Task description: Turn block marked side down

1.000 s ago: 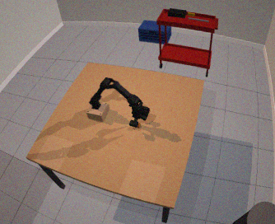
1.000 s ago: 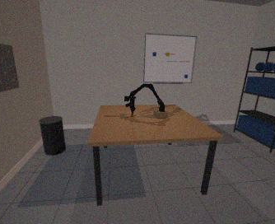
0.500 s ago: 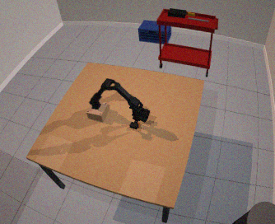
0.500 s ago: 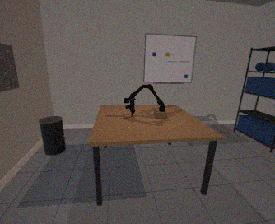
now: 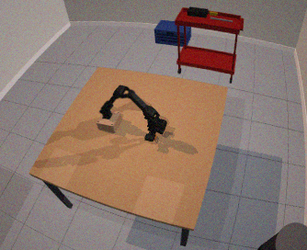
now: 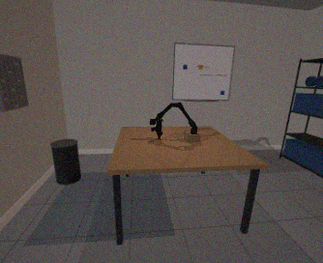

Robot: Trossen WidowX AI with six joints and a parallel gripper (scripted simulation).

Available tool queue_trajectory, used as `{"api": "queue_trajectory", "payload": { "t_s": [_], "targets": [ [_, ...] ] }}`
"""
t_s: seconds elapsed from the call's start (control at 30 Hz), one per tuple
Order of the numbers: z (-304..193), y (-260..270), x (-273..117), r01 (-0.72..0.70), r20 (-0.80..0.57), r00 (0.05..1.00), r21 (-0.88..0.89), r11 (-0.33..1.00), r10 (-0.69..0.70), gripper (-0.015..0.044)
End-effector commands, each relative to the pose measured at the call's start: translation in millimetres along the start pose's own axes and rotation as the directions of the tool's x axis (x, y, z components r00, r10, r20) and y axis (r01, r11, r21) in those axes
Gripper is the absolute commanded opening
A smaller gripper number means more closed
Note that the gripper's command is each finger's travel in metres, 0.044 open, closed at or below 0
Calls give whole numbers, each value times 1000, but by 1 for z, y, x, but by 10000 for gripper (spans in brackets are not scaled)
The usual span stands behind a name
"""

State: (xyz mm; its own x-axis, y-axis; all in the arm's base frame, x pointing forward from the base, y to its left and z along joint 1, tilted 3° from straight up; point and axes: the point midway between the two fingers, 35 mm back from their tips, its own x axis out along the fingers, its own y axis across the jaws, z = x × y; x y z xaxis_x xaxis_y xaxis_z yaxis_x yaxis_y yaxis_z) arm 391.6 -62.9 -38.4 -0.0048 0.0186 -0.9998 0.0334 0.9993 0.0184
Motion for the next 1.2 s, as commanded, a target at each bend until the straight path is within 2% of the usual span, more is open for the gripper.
{"api": "queue_trajectory", "payload": {
  "t_s": [0.0,0.47,0.67,0.83,1.17],
  "targets": [
    [0,0,0,4,1,1000,2,1000,-4,92],
    [0,0,-1,4,1,1000,2,1000,-4,0],
    [0,0,-30,4,1,1000,2,1000,-4,0],
    [1,0,-29,3,10,1000,2,1000,-3,0],
    [2,-1,-21,1,149,989,-2,1000,-1,0]
  ]
}}
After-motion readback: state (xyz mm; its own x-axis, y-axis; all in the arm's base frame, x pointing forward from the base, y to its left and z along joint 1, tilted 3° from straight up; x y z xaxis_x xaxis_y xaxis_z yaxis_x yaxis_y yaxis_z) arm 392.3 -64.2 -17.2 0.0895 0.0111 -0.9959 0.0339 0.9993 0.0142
